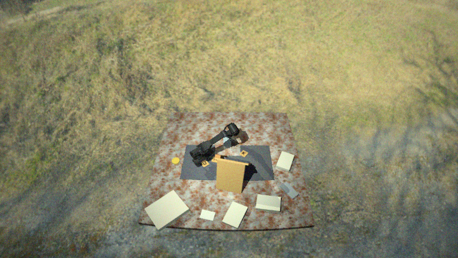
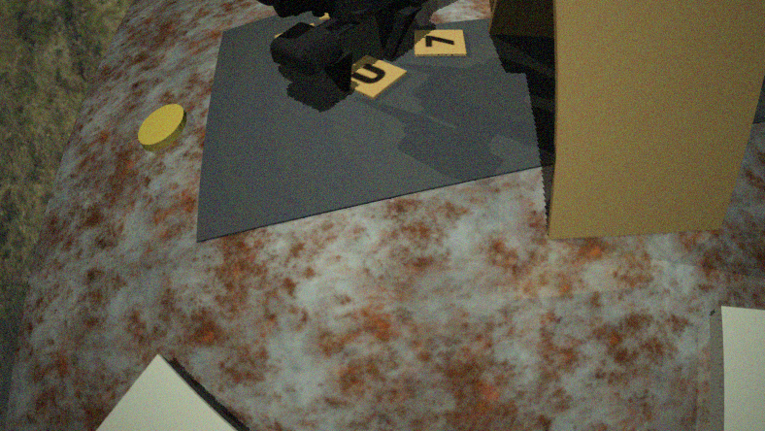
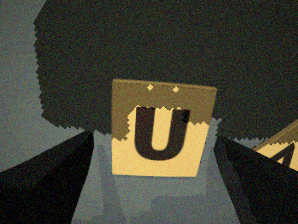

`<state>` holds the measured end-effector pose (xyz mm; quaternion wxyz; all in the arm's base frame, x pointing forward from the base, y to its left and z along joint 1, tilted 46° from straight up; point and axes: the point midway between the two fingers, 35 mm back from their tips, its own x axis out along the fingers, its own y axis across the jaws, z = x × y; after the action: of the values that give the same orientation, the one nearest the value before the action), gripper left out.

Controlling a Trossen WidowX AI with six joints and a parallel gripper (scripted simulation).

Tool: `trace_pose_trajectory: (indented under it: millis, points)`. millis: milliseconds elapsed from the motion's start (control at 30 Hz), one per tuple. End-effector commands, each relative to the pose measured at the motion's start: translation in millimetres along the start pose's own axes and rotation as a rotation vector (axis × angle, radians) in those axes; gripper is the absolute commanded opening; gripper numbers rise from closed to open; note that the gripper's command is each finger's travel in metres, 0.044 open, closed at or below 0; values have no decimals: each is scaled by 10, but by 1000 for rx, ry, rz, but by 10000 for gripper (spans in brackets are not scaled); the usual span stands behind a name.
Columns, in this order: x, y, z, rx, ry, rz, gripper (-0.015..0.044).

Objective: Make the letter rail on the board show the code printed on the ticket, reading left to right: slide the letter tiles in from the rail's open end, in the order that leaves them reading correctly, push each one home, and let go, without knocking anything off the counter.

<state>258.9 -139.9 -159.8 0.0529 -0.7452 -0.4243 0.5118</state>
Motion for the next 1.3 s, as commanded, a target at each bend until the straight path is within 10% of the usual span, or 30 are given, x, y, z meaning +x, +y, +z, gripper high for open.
trace_pose_trajectory:
  millis: [0,1267]
  points:
    - [79,-24,9,6,1,-9,340]
    - [87,-24,9,6,1,-9,281]
